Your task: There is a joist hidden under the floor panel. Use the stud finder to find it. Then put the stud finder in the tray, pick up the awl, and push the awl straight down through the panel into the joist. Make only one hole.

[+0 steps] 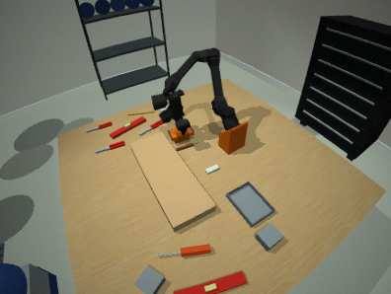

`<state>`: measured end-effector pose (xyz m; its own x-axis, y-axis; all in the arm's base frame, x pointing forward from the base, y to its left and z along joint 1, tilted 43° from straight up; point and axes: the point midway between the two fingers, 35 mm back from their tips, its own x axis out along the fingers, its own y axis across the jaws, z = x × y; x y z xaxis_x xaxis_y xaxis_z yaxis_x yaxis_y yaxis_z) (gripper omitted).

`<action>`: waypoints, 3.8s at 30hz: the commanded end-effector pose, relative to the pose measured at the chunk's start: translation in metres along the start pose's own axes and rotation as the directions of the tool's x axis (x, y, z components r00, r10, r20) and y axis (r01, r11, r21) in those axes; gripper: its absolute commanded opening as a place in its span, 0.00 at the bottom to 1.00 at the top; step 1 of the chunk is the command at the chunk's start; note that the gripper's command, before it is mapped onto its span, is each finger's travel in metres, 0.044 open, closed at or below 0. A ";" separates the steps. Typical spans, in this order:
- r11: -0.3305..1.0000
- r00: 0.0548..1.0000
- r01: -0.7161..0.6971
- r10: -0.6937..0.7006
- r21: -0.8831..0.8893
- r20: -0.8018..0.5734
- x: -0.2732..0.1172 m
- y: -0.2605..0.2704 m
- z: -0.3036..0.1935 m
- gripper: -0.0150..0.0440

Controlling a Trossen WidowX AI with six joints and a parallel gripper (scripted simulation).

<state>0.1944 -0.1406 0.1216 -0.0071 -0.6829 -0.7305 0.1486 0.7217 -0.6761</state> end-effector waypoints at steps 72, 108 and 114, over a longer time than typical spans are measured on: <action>1.000 1.000 -0.006 0.006 -0.011 -0.006 -0.009 0.043 -0.004 0.25; 0.976 0.976 -0.217 0.216 -0.025 -0.028 -0.007 0.036 -0.004 0.25; 0.967 0.967 -0.253 0.253 -0.028 -0.022 -0.007 0.034 -0.004 0.25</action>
<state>0.1934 -0.1111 0.0997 -0.0113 -0.4941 -0.8693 0.1198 0.8625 -0.4917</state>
